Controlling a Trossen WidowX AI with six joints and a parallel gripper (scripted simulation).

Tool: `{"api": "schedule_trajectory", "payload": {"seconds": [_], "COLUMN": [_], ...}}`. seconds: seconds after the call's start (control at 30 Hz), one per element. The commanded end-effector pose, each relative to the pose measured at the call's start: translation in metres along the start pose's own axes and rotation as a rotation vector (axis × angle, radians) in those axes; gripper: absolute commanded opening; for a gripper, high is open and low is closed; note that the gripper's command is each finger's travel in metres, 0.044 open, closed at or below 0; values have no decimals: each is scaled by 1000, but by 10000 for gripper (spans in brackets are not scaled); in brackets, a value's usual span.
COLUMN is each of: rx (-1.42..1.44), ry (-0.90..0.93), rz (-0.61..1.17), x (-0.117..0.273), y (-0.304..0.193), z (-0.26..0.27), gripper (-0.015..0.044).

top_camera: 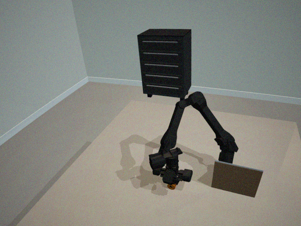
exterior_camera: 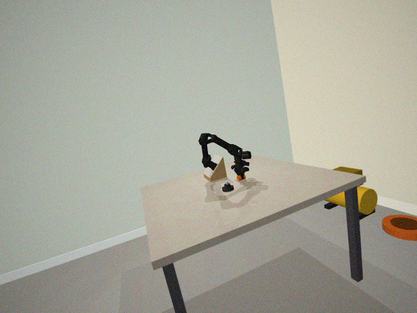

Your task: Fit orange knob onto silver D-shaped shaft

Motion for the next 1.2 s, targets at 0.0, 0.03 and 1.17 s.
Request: {"api": "schedule_trajectory", "payload": {"seconds": [0.0,0.03,1.17], "rx": [-3,-3,-823], "ry": [-4,-4,-2], "rz": [-4,-4,-6], "x": [11,12,13], "y": [1,1,1], "z": [-1,0,-1], "gripper": [179,179,179]}}
Point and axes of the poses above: the point midway between the two fingers, 35 mm back from their tips, its own x axis back along the fingers, its own z axis across the jaws, y = z × x, the point moved 10 cm from there along x, back along the fingers, and after that the axes turned 4 degrees about -x, right-handed, at the moved point
